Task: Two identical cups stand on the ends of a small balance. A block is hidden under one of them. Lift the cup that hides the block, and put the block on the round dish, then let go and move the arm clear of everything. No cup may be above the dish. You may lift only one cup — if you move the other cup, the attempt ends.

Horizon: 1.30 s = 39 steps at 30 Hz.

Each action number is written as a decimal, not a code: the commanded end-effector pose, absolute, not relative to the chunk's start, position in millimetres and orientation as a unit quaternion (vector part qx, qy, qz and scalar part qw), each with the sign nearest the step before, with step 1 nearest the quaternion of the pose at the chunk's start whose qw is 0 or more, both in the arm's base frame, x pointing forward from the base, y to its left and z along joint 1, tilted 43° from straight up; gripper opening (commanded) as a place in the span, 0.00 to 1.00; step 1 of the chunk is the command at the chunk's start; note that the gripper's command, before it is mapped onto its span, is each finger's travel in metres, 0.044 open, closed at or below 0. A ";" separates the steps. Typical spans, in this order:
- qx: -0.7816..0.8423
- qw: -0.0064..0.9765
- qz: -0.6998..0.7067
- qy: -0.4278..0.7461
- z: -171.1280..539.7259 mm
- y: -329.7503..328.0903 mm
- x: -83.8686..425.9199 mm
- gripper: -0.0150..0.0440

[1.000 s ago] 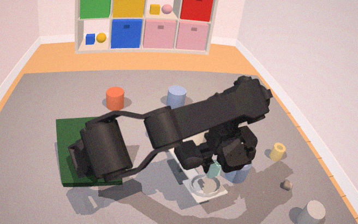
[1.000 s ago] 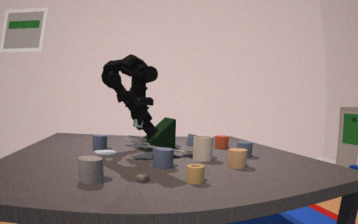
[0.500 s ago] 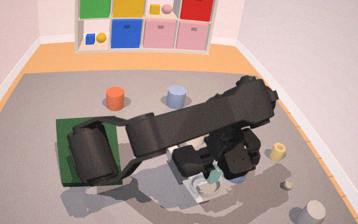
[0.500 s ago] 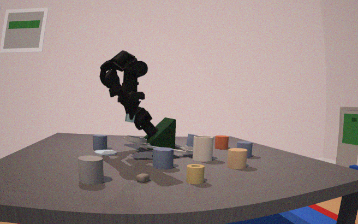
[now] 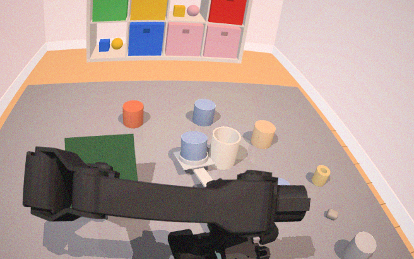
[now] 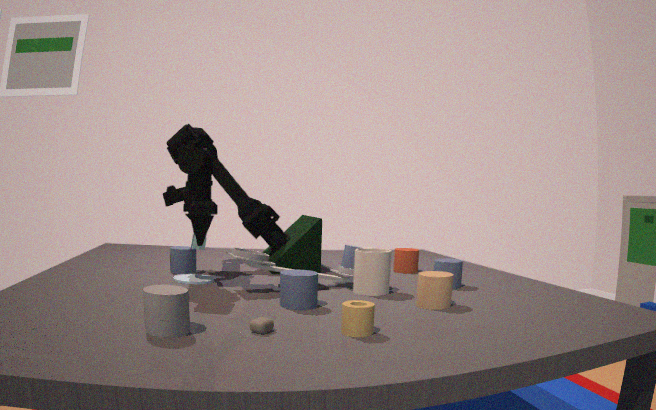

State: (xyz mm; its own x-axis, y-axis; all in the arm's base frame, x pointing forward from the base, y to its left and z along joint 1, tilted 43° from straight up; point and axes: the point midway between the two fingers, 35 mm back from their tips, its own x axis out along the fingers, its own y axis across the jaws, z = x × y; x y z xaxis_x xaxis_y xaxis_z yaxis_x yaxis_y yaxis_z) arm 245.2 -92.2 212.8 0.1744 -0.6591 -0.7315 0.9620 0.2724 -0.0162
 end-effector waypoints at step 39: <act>0.233 0.727 -0.566 0.312 171.9 -154.7 236.3 0.48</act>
State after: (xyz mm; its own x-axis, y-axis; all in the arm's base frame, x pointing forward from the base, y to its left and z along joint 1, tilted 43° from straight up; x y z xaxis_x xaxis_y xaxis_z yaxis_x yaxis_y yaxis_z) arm 236.2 -154.6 171.5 0.1653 -0.6771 -0.7171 0.9674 0.2526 -0.0156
